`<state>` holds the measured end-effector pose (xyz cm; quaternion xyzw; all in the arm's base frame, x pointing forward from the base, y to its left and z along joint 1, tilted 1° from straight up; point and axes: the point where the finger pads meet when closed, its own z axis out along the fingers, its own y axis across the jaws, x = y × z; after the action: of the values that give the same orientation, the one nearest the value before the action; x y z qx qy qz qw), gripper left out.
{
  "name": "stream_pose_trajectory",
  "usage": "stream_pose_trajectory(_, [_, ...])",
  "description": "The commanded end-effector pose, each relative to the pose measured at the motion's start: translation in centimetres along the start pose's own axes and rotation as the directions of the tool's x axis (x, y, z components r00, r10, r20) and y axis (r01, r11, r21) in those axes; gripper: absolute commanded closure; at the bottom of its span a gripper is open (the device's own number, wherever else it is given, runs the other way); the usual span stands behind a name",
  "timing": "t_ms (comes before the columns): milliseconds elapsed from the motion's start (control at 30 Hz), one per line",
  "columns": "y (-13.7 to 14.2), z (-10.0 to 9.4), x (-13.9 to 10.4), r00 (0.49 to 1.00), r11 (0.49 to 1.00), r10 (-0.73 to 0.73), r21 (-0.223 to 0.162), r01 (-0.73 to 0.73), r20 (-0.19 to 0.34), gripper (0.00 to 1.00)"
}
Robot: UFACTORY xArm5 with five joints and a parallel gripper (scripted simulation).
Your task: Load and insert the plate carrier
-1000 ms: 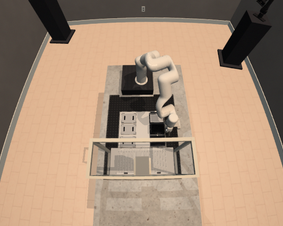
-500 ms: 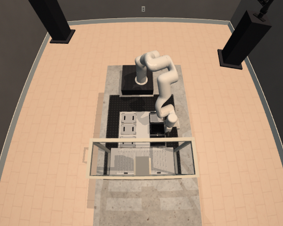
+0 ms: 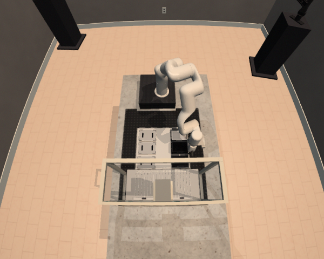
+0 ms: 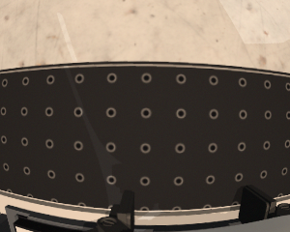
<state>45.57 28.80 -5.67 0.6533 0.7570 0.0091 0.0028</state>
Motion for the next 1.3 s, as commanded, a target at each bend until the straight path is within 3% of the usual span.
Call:
stream_pose_trajectory(0, [0.1,-0.1,0.0,1.000,1.000,0.000,0.001,0.000,-0.011,0.00])
stream_pose_trajectory(1267, [0.1,-0.2,1.6,1.000,1.000,0.000,0.001,0.000,-0.011,0.00])
